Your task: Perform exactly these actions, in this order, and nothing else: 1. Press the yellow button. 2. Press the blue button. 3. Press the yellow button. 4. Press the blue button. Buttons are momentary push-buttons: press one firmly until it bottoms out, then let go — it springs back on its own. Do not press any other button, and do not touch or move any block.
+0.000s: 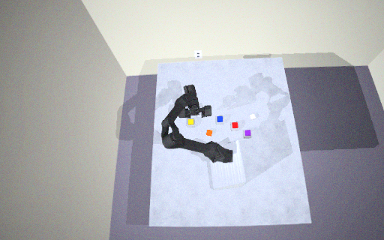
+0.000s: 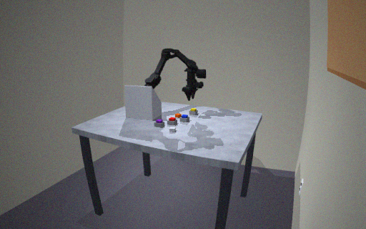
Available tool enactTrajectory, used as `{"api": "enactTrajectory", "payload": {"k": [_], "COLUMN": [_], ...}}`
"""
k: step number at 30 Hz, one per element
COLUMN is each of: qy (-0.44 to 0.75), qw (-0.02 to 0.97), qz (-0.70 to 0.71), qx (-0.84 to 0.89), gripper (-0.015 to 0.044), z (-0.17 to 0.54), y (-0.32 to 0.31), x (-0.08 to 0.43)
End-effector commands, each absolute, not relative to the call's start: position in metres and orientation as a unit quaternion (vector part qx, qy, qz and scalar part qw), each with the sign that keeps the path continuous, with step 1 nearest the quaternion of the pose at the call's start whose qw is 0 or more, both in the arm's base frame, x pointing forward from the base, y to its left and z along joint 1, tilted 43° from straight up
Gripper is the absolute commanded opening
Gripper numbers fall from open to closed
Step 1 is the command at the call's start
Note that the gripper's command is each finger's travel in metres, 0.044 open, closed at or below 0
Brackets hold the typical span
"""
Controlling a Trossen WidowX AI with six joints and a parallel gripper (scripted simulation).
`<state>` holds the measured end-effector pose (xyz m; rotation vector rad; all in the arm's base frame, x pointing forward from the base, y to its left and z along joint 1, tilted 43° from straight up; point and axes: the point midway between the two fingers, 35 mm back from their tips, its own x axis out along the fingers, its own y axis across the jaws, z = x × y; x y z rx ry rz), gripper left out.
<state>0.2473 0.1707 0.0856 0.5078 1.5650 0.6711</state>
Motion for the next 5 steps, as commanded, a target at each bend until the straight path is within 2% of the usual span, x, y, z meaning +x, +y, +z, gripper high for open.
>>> {"api": "enactTrajectory", "payload": {"k": [1,5], "qy": [0.684,0.684], "qw": [0.627,0.627], "qz": [0.294,0.294], "qx": [0.229,0.229], "gripper": [0.04,0.04], "z": [0.1182,0.1182], "y": [0.1825,0.1825], "x": [0.2297,0.2297]}}
